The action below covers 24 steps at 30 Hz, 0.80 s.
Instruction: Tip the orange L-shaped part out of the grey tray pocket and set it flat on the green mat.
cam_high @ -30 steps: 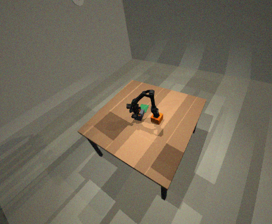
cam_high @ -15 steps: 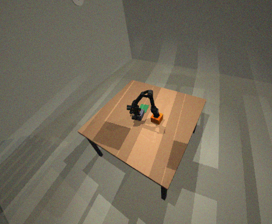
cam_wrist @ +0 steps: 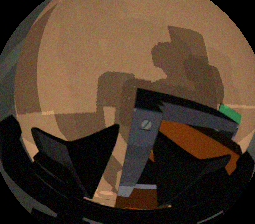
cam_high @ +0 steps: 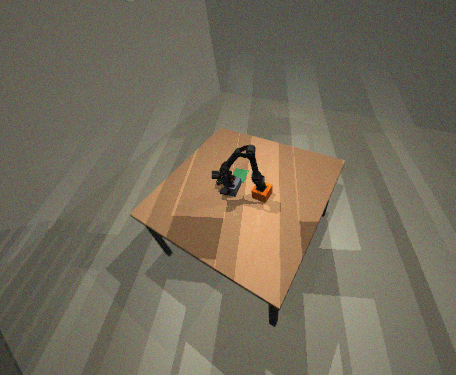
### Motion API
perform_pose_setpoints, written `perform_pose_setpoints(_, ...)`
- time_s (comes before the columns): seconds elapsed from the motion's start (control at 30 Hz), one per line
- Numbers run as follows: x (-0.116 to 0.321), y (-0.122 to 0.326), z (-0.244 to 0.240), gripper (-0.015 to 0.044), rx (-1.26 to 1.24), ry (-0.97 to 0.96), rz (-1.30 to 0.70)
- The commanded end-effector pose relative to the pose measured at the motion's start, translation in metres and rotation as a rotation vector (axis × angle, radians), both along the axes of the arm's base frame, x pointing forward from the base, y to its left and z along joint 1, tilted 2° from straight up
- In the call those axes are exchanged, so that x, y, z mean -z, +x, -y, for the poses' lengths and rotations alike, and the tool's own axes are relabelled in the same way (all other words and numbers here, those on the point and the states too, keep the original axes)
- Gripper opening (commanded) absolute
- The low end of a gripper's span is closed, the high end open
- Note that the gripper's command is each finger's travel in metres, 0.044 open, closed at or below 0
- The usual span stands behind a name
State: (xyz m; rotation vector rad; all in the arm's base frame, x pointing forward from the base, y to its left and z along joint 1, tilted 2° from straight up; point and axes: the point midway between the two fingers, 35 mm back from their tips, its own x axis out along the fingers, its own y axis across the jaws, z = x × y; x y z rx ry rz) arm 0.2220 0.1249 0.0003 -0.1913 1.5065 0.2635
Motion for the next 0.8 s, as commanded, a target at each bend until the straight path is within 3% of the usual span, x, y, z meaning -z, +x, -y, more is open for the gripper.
perform_pose_setpoints(0.0,-0.005,-0.002,-0.003,0.018,0.006,-0.003,-0.001)
perform_pose_setpoints(0.27,-0.02,-0.003,-0.008,0.018,0.01,-0.007,-0.002)
perform_pose_setpoints(0.5,-0.105,-0.004,0.007,0.018,0.01,-0.008,-0.001)
perform_pose_setpoints(0.77,-0.107,-0.002,0.005,0.018,0.015,0.003,0.01)
